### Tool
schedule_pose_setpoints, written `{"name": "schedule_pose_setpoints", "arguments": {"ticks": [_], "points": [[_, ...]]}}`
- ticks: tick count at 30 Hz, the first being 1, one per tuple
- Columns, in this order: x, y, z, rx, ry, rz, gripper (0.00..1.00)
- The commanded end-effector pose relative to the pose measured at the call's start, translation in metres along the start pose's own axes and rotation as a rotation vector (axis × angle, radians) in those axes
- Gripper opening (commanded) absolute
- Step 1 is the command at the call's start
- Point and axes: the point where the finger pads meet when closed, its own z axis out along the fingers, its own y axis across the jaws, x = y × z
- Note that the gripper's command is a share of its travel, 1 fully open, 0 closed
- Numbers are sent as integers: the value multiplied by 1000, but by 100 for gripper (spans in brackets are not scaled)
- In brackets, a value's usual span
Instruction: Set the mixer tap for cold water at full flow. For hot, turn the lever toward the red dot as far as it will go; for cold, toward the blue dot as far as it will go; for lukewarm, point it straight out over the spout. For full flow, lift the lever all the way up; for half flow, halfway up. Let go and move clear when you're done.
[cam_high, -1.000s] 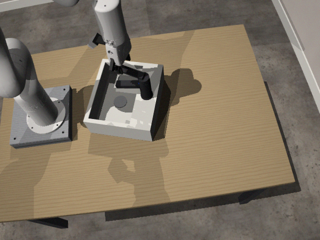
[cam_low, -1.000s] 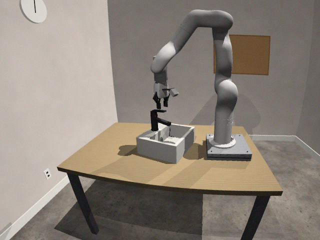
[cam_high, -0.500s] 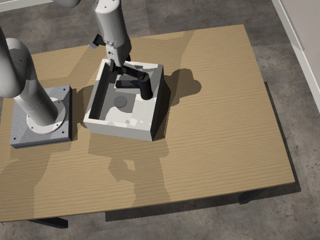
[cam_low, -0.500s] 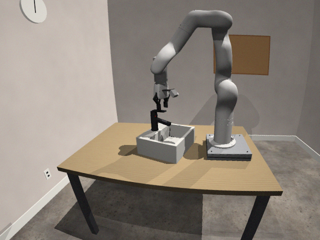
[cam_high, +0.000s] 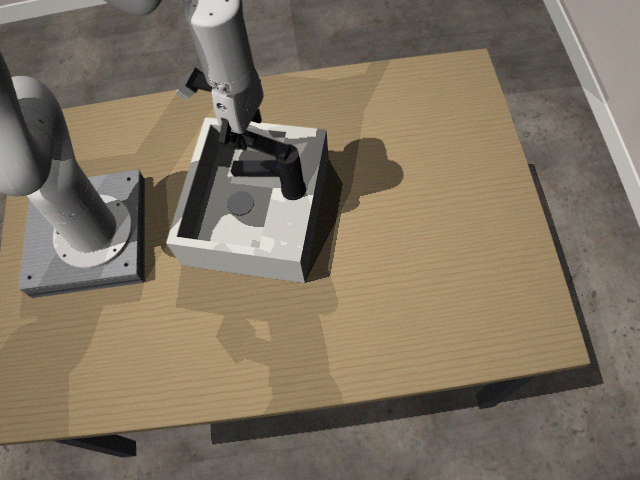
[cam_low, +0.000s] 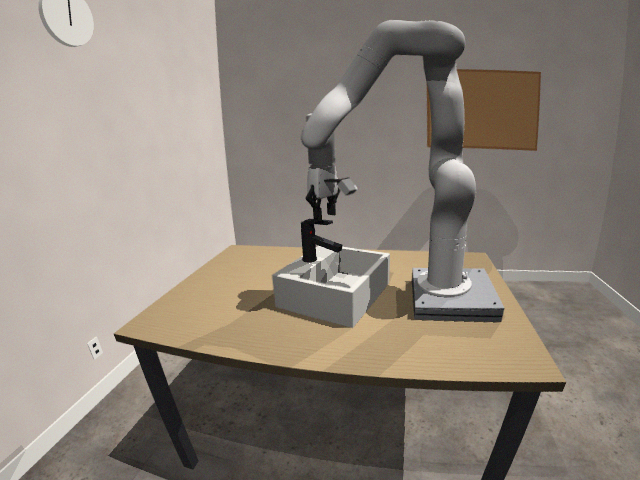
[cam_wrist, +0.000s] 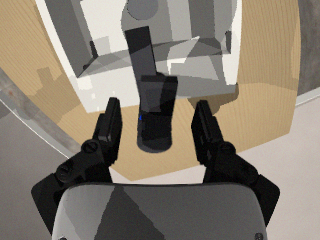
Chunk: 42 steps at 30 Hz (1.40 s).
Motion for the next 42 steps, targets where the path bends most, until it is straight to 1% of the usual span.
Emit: {"name": "schedule_pose_setpoints", "arguments": {"ticks": [1,30,42], "points": [[-1,1,-1,-1,-2,0,68],[-1,1,-1,-1,-2,0,68],[-1,1,5,-1,-2,0,68]]}}
